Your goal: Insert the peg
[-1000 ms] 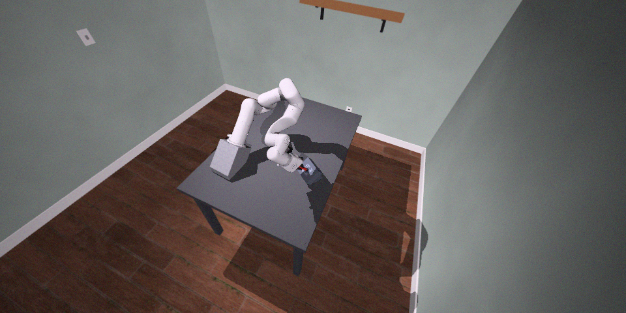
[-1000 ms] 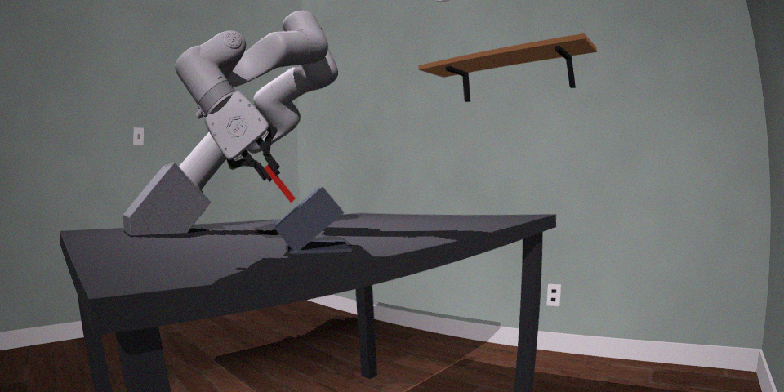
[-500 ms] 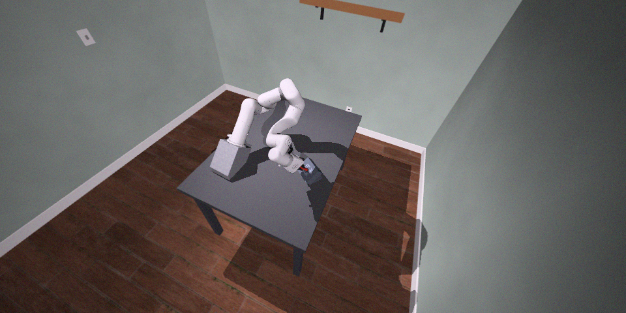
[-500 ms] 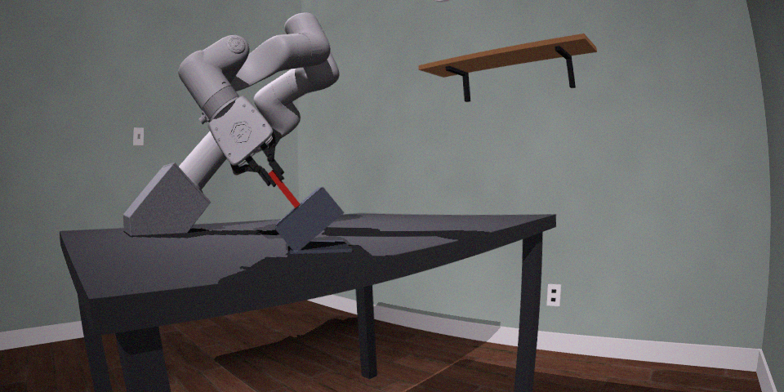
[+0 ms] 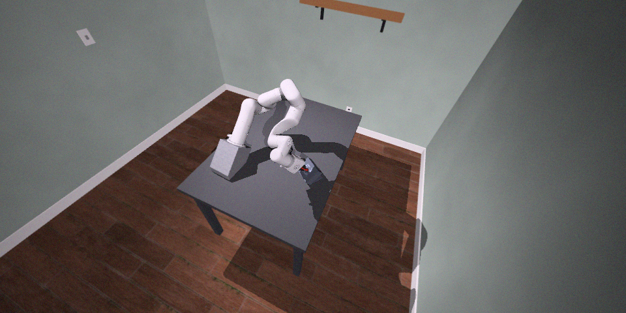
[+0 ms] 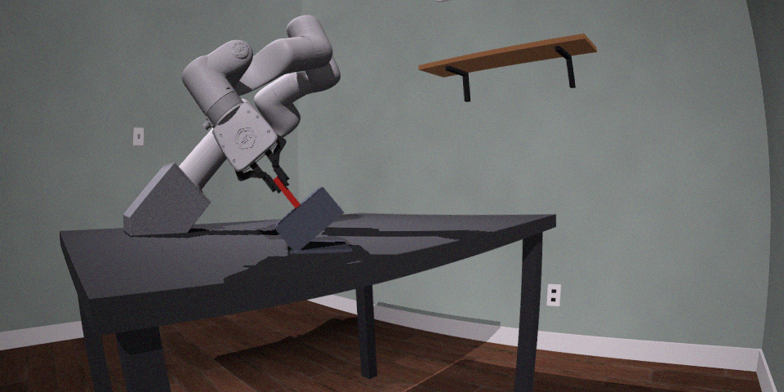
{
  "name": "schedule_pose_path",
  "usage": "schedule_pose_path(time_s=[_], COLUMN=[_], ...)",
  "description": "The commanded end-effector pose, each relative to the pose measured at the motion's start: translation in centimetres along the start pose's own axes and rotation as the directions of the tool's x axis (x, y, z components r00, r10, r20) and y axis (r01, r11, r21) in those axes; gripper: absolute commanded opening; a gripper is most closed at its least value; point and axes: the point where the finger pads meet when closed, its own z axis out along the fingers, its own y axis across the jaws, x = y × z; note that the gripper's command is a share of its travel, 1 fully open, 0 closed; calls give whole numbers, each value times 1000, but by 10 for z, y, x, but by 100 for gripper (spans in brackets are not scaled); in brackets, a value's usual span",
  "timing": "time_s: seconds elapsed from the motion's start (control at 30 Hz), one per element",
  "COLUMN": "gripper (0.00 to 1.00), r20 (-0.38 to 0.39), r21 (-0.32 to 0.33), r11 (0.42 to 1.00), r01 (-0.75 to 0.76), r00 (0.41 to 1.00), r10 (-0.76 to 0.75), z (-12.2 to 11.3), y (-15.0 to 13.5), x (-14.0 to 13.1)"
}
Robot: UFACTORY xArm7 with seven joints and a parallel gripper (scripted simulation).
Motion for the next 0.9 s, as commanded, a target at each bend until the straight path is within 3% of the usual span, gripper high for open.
schedule_pose_path(time_s=[0.0, 0.37, 0.73, 0.87], gripper=[0, 0, 0, 30], r20=[4, 4, 4, 4], r21=[0, 0, 0, 0], r11=[1000, 1000, 1000, 1000], r01=[3, 3, 3, 3], r00=[1000, 1000, 1000, 1000], r10=[-3, -3, -3, -3], z=[3, 13, 9, 9], y=[1, 1, 1, 1], x=[-1, -1, -1, -1])
